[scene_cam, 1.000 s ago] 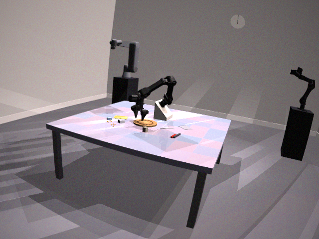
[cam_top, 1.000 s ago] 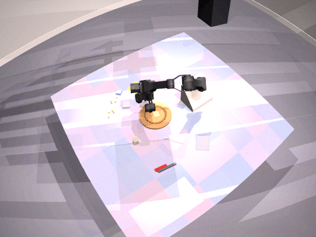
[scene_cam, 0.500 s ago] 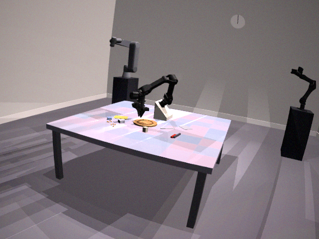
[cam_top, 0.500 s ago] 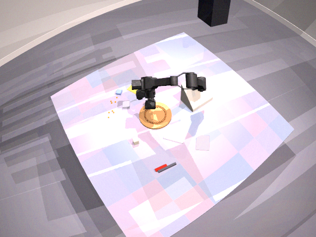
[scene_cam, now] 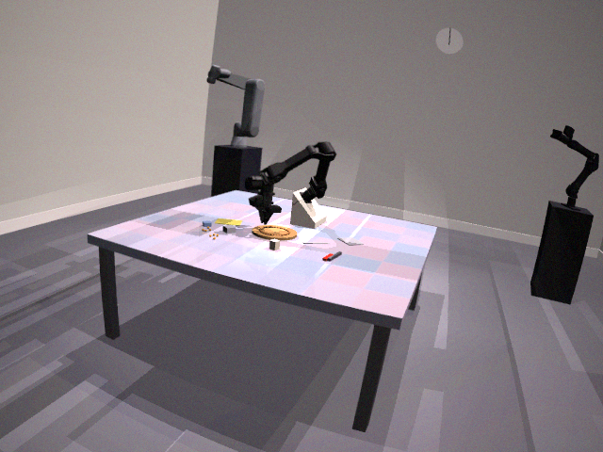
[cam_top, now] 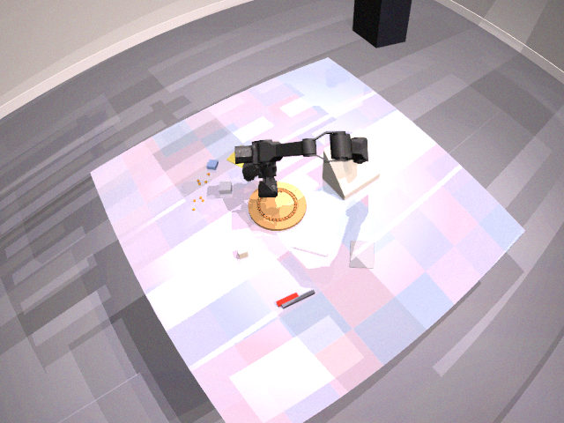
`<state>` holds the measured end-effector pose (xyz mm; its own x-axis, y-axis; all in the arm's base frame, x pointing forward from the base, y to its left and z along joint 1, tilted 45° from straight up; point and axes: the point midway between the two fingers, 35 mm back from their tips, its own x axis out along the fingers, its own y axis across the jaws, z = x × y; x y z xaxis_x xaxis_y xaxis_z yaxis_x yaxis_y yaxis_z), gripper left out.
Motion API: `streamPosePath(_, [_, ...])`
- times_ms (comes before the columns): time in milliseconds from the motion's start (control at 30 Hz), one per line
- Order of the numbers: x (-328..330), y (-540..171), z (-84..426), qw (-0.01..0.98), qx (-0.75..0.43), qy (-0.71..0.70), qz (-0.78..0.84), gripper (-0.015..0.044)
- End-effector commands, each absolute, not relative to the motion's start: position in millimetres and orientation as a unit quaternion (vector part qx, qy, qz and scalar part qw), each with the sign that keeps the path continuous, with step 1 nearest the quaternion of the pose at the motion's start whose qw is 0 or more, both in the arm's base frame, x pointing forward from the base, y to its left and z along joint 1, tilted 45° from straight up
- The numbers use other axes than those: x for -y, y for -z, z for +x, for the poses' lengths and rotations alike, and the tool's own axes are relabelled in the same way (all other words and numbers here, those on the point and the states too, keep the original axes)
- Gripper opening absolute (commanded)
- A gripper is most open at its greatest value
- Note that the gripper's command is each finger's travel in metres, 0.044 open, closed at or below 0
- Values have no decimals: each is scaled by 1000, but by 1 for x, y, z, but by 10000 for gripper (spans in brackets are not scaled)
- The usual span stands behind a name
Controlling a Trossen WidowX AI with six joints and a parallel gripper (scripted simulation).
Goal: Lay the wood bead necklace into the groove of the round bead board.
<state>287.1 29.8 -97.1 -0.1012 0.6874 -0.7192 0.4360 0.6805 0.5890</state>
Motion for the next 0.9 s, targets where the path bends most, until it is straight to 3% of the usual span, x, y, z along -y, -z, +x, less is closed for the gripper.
streamPosePath(0, [-37,103,281,542,-738,-113,386,120])
streamPosePath(467, [-44,110,278,539,-740,-113,386,120])
streamPosePath(633, [-42,109,281,543,-738,-114,384,0])
streamPosePath(867, [-42,109,281,543,-738,-114,384,0])
